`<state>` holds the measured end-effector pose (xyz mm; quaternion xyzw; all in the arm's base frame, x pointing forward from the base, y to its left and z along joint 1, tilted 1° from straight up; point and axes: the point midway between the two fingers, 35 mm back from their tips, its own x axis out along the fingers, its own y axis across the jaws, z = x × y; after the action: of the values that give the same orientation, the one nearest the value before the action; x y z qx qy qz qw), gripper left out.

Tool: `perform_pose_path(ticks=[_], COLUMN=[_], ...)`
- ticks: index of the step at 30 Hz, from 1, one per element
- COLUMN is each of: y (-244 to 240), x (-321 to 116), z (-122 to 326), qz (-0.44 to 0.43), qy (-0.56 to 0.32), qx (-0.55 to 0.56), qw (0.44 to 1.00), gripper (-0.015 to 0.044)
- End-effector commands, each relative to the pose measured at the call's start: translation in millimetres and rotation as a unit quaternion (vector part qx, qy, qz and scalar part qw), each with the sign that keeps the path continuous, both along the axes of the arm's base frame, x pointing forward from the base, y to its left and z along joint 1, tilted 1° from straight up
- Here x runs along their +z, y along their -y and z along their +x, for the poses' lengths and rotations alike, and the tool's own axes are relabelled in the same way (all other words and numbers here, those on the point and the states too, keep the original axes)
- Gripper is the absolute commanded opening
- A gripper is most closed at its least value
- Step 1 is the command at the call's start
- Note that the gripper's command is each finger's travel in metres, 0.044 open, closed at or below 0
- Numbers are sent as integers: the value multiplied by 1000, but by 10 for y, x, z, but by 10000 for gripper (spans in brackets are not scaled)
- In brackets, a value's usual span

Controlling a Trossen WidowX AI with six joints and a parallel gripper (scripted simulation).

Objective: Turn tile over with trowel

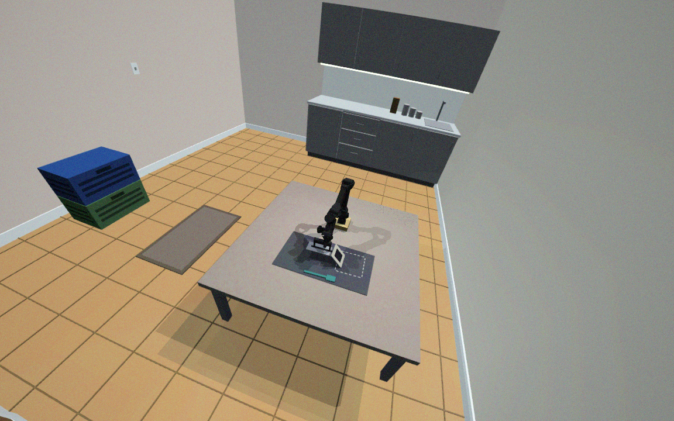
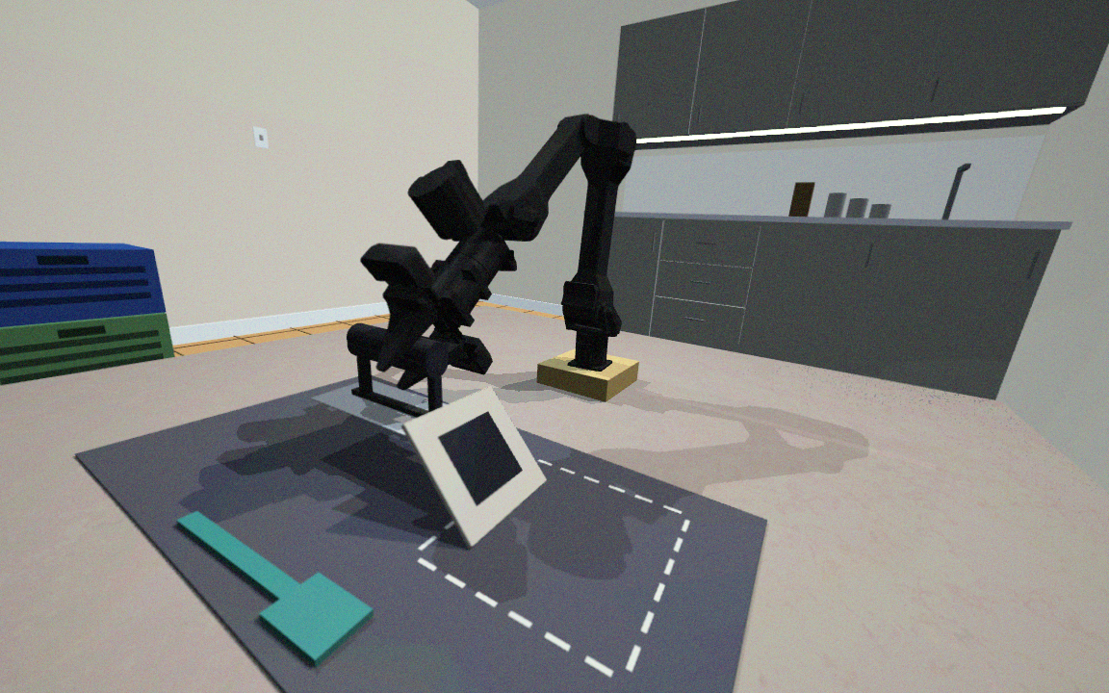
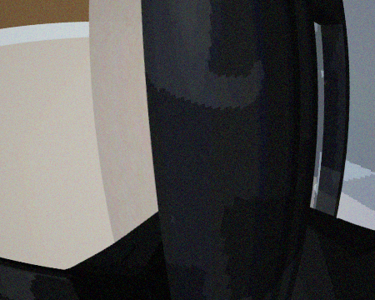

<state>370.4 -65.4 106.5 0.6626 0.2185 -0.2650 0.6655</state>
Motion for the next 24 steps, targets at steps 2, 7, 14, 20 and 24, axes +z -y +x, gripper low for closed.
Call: perform_pose_path(ticks=[2, 7, 14, 20, 24], y=[-186, -382, -626, -600, -408], x=[137, 146, 91, 105, 201], z=[43, 55, 71, 72, 73], qz=[2, 2, 3, 3, 3], qy=[11, 11, 11, 11, 10], qx=[2, 2, 2, 2, 2], qw=[1000, 1000, 1000, 1000, 1000], gripper=[0, 0, 0, 0, 0])
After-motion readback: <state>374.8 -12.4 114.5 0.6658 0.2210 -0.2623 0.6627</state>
